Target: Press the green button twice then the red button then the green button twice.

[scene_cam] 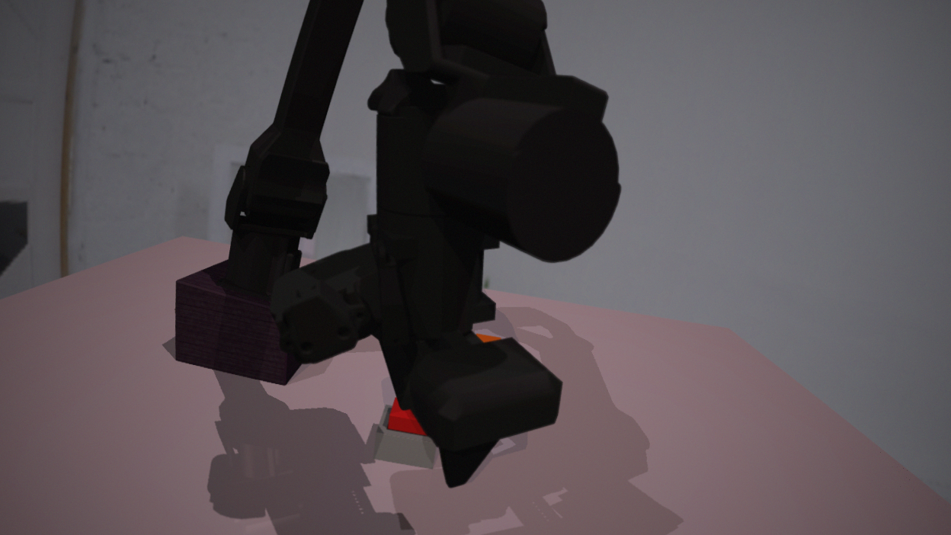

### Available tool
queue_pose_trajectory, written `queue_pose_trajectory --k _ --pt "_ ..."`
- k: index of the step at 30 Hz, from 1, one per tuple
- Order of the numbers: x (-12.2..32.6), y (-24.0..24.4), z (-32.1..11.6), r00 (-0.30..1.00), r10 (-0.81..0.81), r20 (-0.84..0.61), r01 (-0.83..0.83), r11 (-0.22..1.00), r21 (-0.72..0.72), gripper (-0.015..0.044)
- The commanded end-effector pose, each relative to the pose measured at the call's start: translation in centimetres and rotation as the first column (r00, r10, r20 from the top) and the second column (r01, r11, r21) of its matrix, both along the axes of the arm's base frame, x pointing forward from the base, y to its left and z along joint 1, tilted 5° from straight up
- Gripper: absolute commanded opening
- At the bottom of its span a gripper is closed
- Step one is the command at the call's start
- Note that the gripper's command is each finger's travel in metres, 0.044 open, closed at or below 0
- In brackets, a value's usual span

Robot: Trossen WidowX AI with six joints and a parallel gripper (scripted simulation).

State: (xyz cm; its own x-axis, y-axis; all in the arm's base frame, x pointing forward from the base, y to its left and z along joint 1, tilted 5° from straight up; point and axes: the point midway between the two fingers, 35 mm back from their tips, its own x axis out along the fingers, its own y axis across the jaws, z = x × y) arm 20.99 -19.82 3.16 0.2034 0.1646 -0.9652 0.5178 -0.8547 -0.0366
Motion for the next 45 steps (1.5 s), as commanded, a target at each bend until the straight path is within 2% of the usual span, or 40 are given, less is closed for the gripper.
queue_pose_trajectory --k 1,4,8,13,18,25,29,33,36,43,45 --pt "3.1 4.1 1.0 0.956 0.294 -0.006 -0.294 0.954 -0.055 0.0400" --pt "4.8 7.3 1.6 0.874 0.486 -0.015 -0.486 0.870 -0.088 0.0400" --pt "6.5 11.9 2.4 0.705 0.708 -0.032 -0.706 0.697 -0.129 0.0400" --pt "7.3 17.9 3.4 0.420 0.906 -0.061 -0.898 0.405 -0.173 0.0400" --pt "6.9 23.9 4.4 0.085 0.992 -0.098 -0.976 0.063 -0.209 0.0400" --pt "4.1 31.7 5.8 -0.385 0.909 -0.159 -0.877 -0.414 -0.243 0.0400" --pt "1.6 35.7 6.7 -0.615 0.763 -0.198 -0.720 -0.646 -0.253 0.0400" --pt "-1.6 39.1 7.5 -0.794 0.559 -0.238 -0.504 -0.825 -0.256 0.0400" --pt "-2.9 40.2 7.8 -0.845 0.472 -0.252 -0.412 -0.875 -0.255 0.0400" --pt "-2.9 40.2 7.8 -0.845 0.472 -0.252 -0.412 -0.875 -0.255 0.0400" --pt "-2.8 40.3 6.8 -0.845 0.472 -0.252 -0.412 -0.875 -0.255 0.0348"
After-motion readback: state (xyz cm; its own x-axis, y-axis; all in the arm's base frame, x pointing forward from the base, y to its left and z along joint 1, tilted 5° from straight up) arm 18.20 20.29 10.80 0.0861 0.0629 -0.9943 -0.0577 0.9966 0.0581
